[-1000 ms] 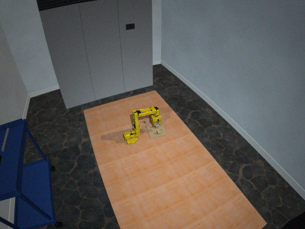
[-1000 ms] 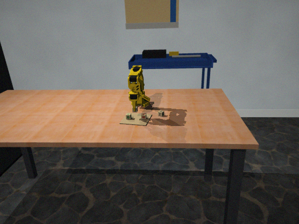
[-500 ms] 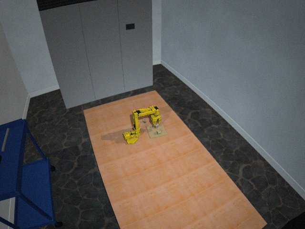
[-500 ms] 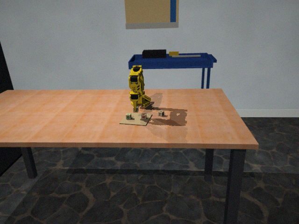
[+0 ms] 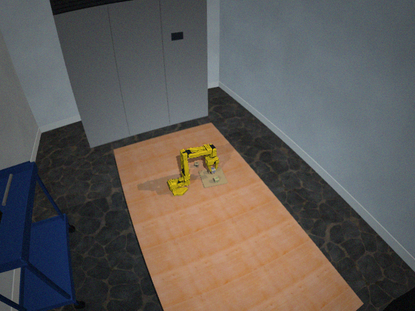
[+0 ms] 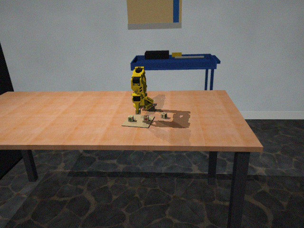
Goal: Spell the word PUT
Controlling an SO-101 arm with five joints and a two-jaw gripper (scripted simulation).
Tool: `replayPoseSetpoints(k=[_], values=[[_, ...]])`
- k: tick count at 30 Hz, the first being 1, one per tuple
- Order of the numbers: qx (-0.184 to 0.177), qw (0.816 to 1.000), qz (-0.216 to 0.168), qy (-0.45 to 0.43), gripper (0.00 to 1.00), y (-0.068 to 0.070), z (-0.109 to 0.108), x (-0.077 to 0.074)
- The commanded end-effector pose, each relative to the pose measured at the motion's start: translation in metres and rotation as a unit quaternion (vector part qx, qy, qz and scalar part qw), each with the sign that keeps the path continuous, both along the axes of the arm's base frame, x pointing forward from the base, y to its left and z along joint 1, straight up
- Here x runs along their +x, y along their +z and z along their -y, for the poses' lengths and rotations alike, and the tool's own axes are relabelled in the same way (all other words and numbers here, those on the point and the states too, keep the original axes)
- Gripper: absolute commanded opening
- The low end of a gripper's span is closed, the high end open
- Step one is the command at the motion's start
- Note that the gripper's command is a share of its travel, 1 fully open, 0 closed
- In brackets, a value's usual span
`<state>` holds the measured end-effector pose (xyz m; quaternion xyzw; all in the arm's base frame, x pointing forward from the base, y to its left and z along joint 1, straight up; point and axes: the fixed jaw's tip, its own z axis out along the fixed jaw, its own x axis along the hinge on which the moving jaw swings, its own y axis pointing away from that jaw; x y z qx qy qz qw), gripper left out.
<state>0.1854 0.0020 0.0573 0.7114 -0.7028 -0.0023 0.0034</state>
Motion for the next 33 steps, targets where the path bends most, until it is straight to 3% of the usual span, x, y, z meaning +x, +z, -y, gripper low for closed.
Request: replayPoseSetpoints(k=[1,33], values=[[0.001,1.0,0.027,0.0,0.0,0.0078,-0.0008,0.0053],[0.001,1.0,0.027,0.0,0.0,-0.0016,-0.0008,0.0059]])
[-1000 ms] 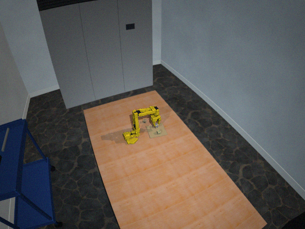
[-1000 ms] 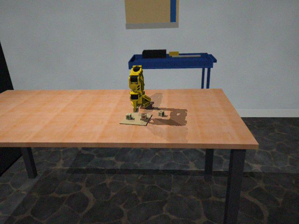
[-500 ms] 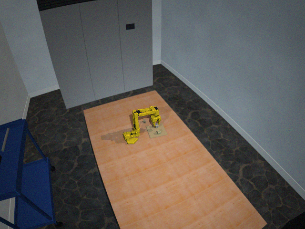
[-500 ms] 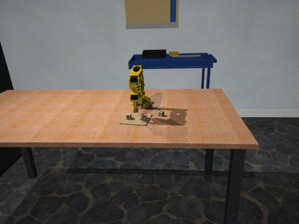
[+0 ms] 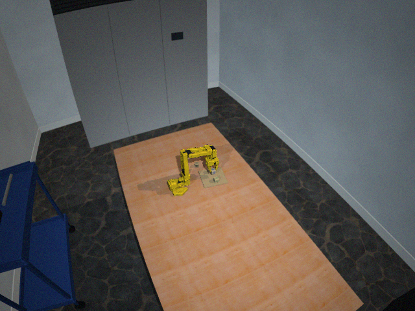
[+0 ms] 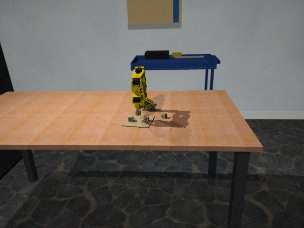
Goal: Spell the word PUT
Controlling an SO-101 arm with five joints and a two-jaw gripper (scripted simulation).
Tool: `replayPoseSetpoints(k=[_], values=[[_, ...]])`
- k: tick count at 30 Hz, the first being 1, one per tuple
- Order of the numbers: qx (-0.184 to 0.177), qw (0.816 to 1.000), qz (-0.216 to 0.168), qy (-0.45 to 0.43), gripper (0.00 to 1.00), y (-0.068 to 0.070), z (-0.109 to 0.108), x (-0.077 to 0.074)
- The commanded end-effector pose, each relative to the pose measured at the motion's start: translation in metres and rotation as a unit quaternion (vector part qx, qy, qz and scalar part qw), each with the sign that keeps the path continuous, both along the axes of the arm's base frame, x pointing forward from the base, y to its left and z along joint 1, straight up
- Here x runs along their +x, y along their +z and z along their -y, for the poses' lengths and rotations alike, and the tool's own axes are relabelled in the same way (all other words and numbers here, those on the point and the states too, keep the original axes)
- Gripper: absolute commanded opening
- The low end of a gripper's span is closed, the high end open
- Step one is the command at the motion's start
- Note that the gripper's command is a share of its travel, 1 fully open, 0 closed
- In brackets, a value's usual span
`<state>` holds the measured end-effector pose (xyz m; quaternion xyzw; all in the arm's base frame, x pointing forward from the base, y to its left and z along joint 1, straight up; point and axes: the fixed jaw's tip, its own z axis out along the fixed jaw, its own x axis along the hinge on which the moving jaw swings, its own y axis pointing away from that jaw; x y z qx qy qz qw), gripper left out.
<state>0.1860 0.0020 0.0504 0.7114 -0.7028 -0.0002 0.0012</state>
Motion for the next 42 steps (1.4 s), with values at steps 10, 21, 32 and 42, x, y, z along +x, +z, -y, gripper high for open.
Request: replayPoseSetpoints(k=[10,21,32,42], values=[[0.001,1.0,0.024,0.0,0.0,0.003,-0.001,0.005],[0.001,1.0,0.024,0.0,0.0,-0.003,-0.001,0.005],[0.001,1.0,0.024,0.0,0.0,-0.005,-0.001,0.006],[0.001,1.0,0.024,0.0,0.0,-0.009,-0.001,0.006]])
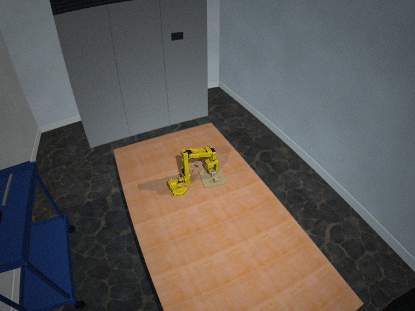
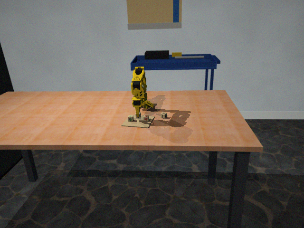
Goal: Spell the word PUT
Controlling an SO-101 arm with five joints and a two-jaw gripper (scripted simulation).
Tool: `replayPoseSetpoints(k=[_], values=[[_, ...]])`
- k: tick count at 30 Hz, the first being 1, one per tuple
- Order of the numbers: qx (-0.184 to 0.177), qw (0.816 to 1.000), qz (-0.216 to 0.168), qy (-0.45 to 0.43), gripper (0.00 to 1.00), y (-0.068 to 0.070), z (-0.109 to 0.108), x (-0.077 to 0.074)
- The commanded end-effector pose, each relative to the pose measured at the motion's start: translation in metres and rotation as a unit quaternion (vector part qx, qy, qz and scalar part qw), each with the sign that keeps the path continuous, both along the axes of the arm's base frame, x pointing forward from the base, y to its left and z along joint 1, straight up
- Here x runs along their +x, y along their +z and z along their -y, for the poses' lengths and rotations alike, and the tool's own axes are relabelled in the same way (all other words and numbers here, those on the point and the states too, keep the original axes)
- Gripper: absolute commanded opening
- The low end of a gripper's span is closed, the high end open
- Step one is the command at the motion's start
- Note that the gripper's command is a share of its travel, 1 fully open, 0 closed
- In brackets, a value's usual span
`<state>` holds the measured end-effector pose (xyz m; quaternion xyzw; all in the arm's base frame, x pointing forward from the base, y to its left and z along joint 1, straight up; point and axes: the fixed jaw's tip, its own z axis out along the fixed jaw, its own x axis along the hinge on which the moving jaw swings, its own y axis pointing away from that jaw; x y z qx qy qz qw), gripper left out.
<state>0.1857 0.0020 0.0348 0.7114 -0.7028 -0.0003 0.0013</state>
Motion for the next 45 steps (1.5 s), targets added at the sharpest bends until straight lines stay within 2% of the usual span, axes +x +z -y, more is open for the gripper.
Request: replayPoseSetpoints(k=[1,45], values=[[0.001,1.0,0.024,0.0,0.0,0.006,-0.001,0.006],[0.001,1.0,0.024,0.0,0.0,-0.008,-0.001,0.007]])
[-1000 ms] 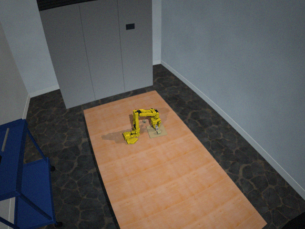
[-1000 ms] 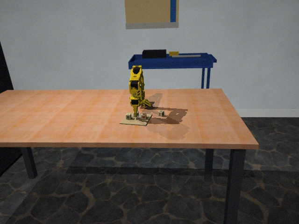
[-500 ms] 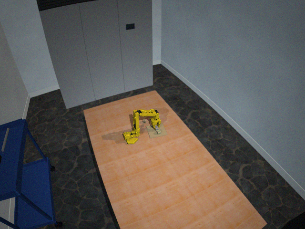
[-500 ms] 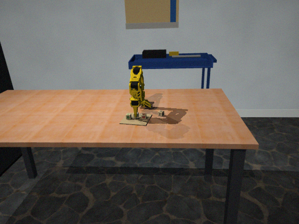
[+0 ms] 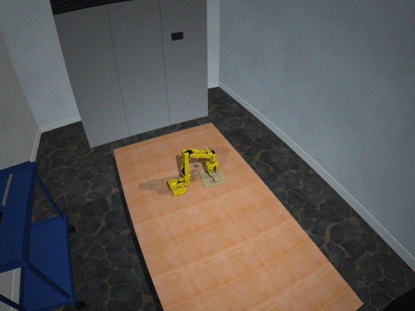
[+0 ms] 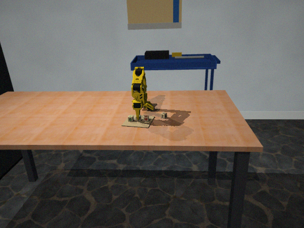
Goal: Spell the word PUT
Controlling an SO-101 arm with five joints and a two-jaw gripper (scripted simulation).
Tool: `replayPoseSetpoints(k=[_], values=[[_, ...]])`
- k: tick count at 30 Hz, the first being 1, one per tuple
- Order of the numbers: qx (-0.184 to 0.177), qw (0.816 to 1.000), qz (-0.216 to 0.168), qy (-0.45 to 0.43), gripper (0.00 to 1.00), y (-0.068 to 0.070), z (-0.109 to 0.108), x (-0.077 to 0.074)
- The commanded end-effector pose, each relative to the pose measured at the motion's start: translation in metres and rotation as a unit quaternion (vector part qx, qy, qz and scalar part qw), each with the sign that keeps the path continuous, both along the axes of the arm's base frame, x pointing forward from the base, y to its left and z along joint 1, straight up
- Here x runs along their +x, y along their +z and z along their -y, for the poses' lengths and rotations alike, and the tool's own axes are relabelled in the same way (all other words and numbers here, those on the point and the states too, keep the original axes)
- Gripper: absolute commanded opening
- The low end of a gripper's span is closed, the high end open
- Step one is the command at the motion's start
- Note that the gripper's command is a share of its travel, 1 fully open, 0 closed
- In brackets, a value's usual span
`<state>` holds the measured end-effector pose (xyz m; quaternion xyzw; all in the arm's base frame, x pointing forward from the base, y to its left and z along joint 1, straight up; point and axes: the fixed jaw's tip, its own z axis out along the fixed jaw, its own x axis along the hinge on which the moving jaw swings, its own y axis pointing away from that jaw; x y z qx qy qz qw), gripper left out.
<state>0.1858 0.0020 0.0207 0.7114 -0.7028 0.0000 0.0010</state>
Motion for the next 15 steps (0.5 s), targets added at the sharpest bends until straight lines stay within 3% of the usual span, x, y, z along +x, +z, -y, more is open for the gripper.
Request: replayPoseSetpoints(k=[1,10,15], values=[[0.001,1.0,0.024,0.0,0.0,0.0055,-0.0006,0.0065],[0.001,1.0,0.024,0.0,0.01,0.0051,-0.0006,0.0065],[0.001,1.0,0.024,0.0,0.08,0.0051,-0.0006,0.0065]])
